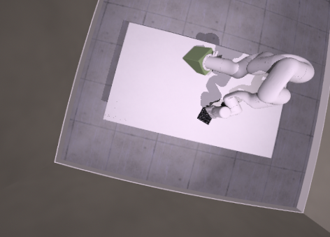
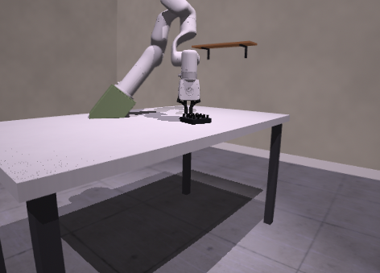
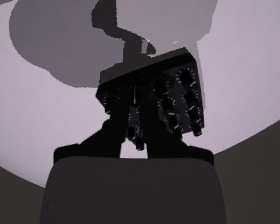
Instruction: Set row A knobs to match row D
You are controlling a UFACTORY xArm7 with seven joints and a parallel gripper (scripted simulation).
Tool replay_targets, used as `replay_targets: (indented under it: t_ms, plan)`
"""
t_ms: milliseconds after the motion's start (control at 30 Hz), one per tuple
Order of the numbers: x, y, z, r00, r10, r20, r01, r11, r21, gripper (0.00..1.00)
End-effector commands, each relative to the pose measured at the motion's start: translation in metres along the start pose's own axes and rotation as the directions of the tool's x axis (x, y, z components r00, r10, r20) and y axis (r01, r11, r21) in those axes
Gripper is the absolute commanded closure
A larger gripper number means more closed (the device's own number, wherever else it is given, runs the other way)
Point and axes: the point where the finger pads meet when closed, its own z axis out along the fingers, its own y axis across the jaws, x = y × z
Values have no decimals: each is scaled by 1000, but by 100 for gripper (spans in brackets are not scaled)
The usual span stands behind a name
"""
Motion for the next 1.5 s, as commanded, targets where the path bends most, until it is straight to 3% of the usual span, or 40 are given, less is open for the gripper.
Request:
replay_targets:
  t_ms: [0, 600, 1067, 1167, 1467]
  plan:
    - [-1, 1, -1, 997, 83, 2, -83, 997, 5, 92]
    - [-1, 1, -1, 887, 463, 4, -463, 887, 4, 92]
    - [-1, 1, -1, 682, 731, 5, -731, 682, 2, 92]
    - [-1, 1, -1, 667, 745, 5, -745, 667, 2, 92]
    - [-1, 1, -1, 544, 839, 5, -839, 544, 1, 92]
